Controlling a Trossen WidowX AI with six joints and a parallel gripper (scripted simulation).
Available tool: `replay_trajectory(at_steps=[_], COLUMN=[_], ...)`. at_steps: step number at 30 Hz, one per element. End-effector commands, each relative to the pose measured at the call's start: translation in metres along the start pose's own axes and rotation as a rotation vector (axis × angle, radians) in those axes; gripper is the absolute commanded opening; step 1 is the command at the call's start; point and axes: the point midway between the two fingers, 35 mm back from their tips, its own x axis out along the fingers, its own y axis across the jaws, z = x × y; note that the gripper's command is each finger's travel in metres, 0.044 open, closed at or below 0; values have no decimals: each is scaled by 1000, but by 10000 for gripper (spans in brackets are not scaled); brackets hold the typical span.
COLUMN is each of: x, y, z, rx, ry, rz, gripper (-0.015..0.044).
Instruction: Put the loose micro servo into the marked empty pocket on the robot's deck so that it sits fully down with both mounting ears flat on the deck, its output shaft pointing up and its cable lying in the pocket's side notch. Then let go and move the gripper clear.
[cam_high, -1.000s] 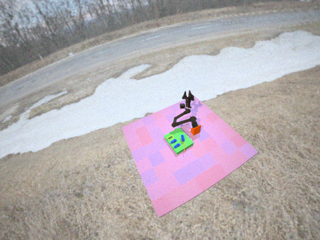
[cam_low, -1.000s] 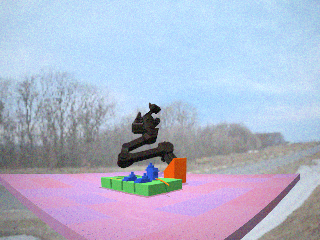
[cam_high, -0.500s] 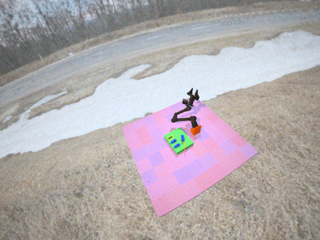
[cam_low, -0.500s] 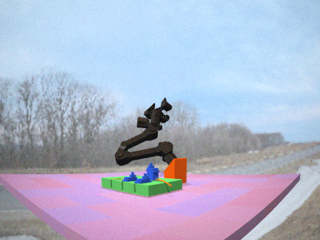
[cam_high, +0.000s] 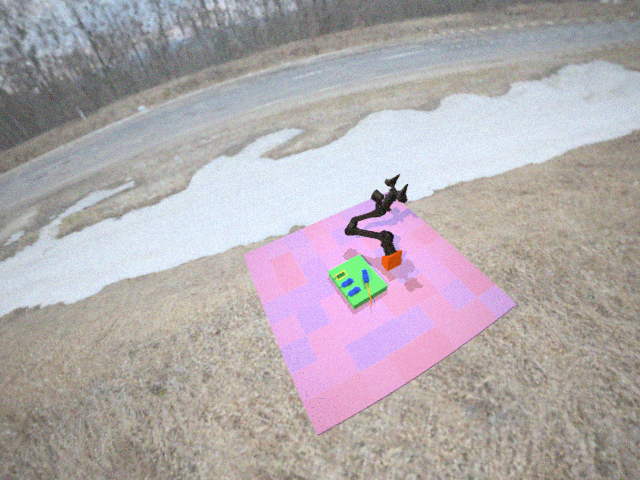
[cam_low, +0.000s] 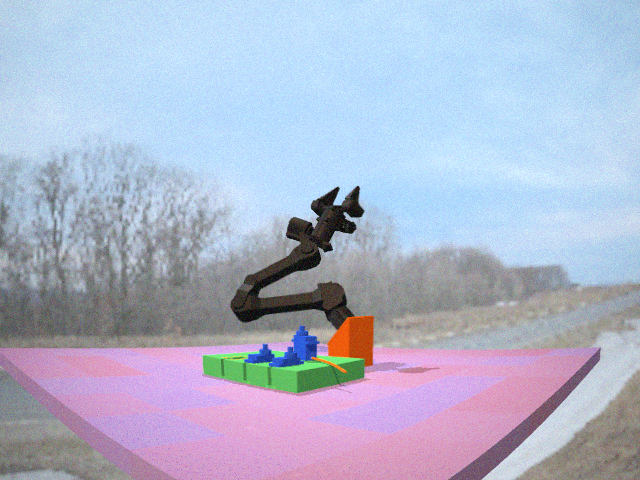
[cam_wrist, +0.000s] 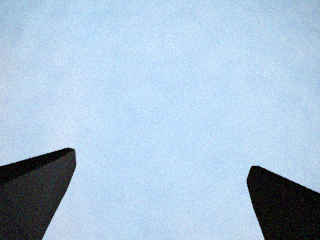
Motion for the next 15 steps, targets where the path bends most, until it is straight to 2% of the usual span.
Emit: replay_trajectory(at_steps=[1,15], x=[9,20], y=[21,110], z=[-5,-32], rx=[24,123], ry=[21,143], rz=[98,476], gripper=[440,440])
